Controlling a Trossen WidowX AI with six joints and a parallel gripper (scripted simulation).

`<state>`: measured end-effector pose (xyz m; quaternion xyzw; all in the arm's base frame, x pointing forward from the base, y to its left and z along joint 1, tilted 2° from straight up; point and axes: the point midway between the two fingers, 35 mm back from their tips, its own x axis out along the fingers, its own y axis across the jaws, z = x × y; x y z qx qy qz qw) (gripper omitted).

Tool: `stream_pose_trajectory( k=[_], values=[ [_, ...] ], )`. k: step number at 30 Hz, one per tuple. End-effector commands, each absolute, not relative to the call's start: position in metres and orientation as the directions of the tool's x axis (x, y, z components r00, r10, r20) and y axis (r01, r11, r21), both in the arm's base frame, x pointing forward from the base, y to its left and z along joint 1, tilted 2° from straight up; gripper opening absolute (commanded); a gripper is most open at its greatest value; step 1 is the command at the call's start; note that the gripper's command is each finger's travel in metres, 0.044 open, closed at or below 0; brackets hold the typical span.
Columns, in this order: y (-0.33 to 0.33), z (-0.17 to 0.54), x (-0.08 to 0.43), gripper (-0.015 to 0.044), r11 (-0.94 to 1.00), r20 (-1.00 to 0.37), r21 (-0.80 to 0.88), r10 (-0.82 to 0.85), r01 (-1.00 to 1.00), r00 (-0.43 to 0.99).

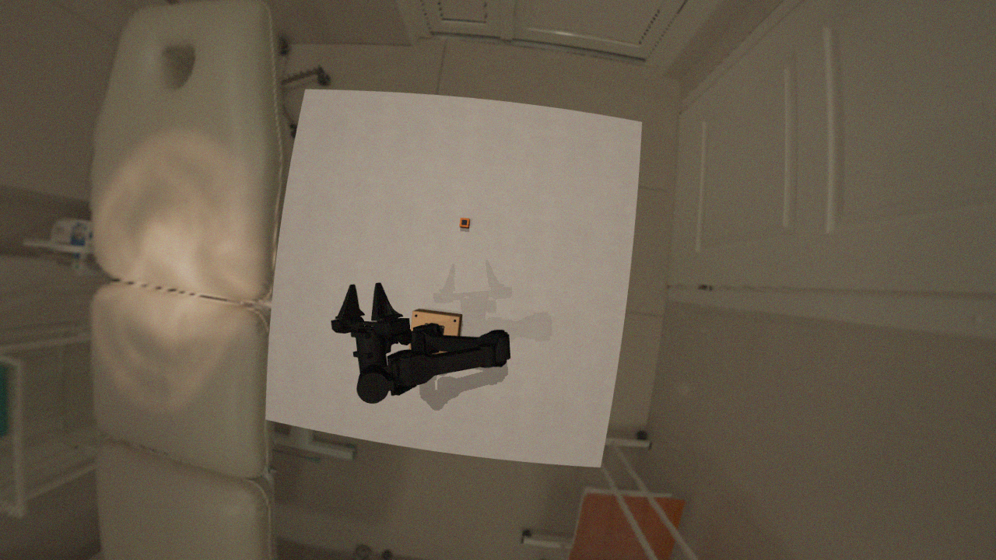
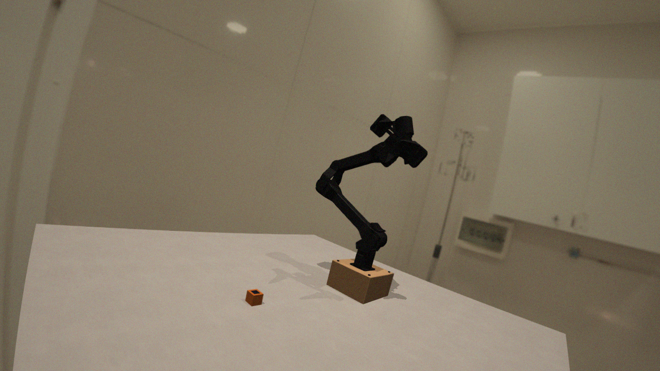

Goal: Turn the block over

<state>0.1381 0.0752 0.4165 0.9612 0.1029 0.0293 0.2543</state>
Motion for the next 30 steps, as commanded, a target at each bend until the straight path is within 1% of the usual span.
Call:
stream_pose_trajectory(
  k=[1,2,4,6,8,10,13,17,20,24,30],
  values=[
    [0.077,0.417,0.138,0.0426,-0.842,0.006,0.509,0.211,0.179,0.977],
    [0.081,0.418,0.139,0.0440,-0.817,0.011,0.552,0.206,0.166,0.978],
    [0.096,0.422,0.142,0.0440,-0.707,0.025,0.697,0.191,0.120,0.981],
    [0.114,0.423,0.148,0.0440,-0.556,0.027,0.828,0.177,0.077,0.984],
    [0.131,0.420,0.158,0.0440,-0.380,0.016,0.924,0.163,0.048,0.987],
    [0.147,0.415,0.172,0.0440,-0.189,-0.008,0.981,0.148,0.036,0.989],
    [0.164,0.405,0.197,0.0440,0.049,-0.051,0.998,0.126,0.045,0.991],
    [0.176,0.389,0.227,0.0440,0.283,-0.116,0.955,0.098,0.084,0.988],
    [0.182,0.366,0.256,0.0440,0.495,-0.200,0.856,0.060,0.145,0.978],
    [0.177,0.341,0.284,0.0440,0.623,-0.291,0.750,0.009,0.222,0.957],
    [0.155,0.287,0.335,0.0440,0.813,-0.479,0.474,-0.086,0.340,0.874]
  ],
)
